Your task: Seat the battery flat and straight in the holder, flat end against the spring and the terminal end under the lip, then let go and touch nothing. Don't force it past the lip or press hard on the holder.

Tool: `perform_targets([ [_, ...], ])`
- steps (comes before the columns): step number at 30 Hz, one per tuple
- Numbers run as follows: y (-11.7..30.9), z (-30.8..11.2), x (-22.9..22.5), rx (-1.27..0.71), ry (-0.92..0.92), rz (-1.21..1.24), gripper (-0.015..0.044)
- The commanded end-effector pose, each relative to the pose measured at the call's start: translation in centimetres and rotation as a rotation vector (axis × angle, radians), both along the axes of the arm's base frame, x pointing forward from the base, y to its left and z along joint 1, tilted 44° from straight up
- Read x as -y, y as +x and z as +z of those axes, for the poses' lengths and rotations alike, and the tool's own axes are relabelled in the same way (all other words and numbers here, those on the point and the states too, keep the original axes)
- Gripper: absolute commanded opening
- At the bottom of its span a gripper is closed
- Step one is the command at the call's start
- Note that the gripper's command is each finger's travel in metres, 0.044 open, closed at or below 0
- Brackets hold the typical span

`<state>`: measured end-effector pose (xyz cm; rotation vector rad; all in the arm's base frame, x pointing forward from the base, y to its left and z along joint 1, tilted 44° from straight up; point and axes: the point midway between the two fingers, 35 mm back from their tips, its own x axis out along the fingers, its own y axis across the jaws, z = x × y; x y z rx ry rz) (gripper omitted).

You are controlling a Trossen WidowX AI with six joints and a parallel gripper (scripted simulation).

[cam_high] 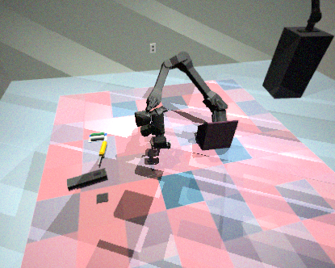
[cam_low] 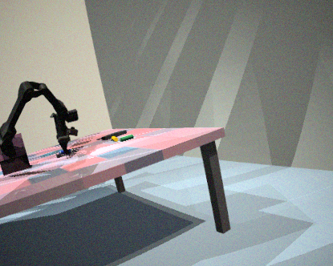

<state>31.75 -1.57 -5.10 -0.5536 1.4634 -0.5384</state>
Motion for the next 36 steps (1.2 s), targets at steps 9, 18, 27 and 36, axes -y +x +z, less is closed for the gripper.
perform_targets([
  [9,-0.1,-0.1,0.3,0.044,-0.002,0.03,0.0062],
  [18,-0.3,0.0,0.4,0.076,0.002,0.056,0.0062],
  [27,-0.5,0.0,0.4,0.092,0.004,0.07,0.0062],
  [36,-1.0,-0.1,0.5,0.1,0.006,0.077,0.0062],
])
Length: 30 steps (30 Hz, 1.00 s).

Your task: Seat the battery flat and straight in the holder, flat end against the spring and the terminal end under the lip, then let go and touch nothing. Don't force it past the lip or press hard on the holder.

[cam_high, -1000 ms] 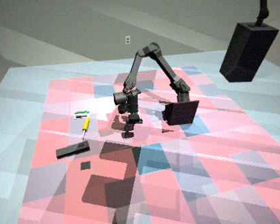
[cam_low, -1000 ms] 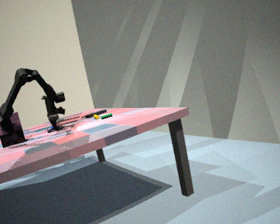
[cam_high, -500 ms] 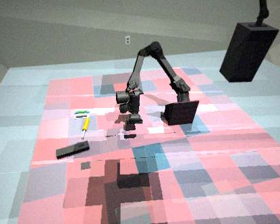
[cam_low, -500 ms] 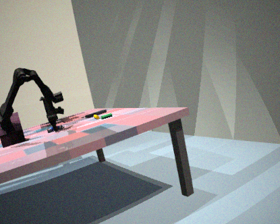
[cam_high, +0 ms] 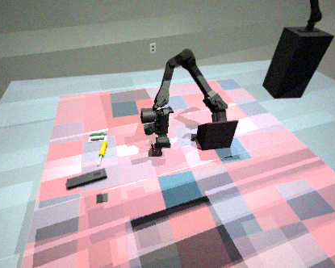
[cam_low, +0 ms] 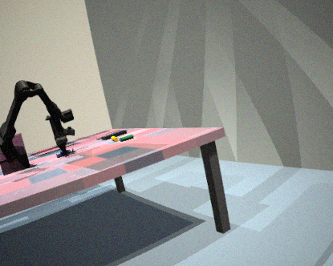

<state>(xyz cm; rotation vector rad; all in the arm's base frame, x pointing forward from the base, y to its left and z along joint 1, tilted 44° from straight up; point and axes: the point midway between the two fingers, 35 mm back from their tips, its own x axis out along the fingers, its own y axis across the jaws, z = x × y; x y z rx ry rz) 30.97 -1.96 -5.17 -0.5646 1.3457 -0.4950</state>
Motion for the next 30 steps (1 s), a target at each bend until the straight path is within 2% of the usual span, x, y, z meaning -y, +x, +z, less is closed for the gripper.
perform_targets([
  [1,-0.32,-0.02,0.08,0.002,-0.002,0.004,0.0062],
  [26,-0.97,-0.05,0.14,0.012,0.001,0.015,0.0062],
  [30,-0.97,-0.05,0.14,0.012,0.001,0.015,0.0165],
])
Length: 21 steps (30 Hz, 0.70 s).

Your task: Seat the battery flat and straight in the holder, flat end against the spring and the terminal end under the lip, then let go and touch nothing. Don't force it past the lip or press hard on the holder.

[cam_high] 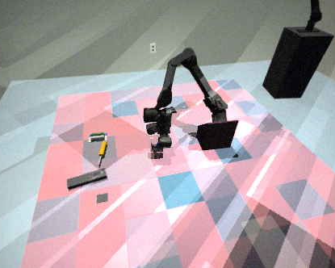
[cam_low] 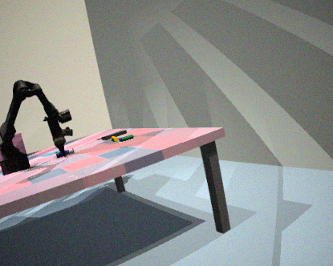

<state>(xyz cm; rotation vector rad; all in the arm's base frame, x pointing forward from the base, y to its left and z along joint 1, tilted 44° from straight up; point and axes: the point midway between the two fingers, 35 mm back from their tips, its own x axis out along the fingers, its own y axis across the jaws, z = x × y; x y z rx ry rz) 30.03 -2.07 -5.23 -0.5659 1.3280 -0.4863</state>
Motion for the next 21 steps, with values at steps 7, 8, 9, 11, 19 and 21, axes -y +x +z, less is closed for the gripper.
perform_targets([
  [7,-0.1,0.5,-0.5,-0.001,0.0,0.001,0.0165],
  [8,-0.1,0.7,-0.7,-0.001,0.0,0.001,0.0165],
  [9,-0.1,0.8,-0.8,0.0,0.0,0.0,0.0165],
  [11,-0.1,1.1,-1.0,0.0,0.001,0.0,0.0165],
  [19,-0.4,3.8,-3.9,-0.003,0.005,0.003,0.0322],
  [21,-0.6,5.2,-5.2,-0.002,0.005,0.001,0.0375],
])
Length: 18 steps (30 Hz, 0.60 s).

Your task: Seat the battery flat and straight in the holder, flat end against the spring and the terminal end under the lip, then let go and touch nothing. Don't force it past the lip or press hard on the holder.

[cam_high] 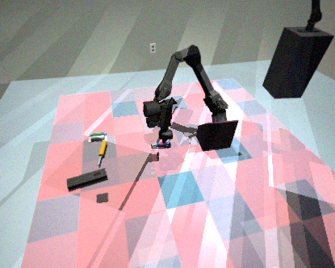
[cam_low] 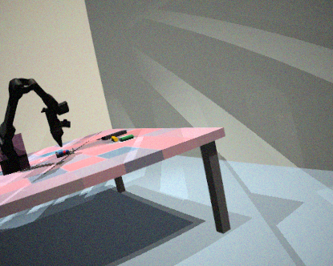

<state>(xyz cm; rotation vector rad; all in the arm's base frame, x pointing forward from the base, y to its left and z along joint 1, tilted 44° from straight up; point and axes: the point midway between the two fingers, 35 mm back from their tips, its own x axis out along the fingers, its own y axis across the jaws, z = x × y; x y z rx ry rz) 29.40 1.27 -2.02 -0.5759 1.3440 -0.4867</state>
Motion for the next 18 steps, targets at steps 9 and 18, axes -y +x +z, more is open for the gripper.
perform_targets([
  [9,-0.23,2.97,-2.9,0.017,0.01,0.0,0.044],
  [18,-0.23,2.97,-2.9,0.017,0.01,0.0,0.044],
])
